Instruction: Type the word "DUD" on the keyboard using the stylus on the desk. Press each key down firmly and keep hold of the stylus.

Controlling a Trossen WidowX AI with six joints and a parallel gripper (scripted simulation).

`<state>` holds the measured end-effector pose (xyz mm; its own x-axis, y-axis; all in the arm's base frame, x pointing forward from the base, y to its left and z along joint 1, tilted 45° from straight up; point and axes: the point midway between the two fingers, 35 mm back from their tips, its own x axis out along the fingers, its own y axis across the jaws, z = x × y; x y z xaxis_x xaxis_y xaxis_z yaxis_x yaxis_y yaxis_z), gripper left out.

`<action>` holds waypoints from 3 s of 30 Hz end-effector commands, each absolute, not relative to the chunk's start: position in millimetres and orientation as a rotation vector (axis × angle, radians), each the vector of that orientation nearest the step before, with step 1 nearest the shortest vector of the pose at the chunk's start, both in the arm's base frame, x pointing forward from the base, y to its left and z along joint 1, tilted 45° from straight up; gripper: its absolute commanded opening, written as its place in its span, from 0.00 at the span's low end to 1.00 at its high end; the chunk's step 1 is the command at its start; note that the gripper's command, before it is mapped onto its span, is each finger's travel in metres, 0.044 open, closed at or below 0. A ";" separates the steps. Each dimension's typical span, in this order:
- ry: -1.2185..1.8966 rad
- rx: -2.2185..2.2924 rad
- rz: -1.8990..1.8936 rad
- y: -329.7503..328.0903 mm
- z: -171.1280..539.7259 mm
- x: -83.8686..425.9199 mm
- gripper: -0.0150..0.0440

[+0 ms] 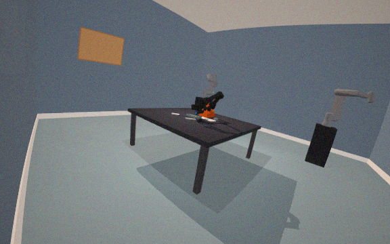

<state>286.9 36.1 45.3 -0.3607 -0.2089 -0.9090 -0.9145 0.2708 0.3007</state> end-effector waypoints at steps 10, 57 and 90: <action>1.745 -1.032 1.133 61.6 61.6 272.0 0.25; 1.744 -1.031 1.133 72.0 54.7 273.2 0.39; 1.744 -1.031 1.134 81.7 45.1 272.9 0.39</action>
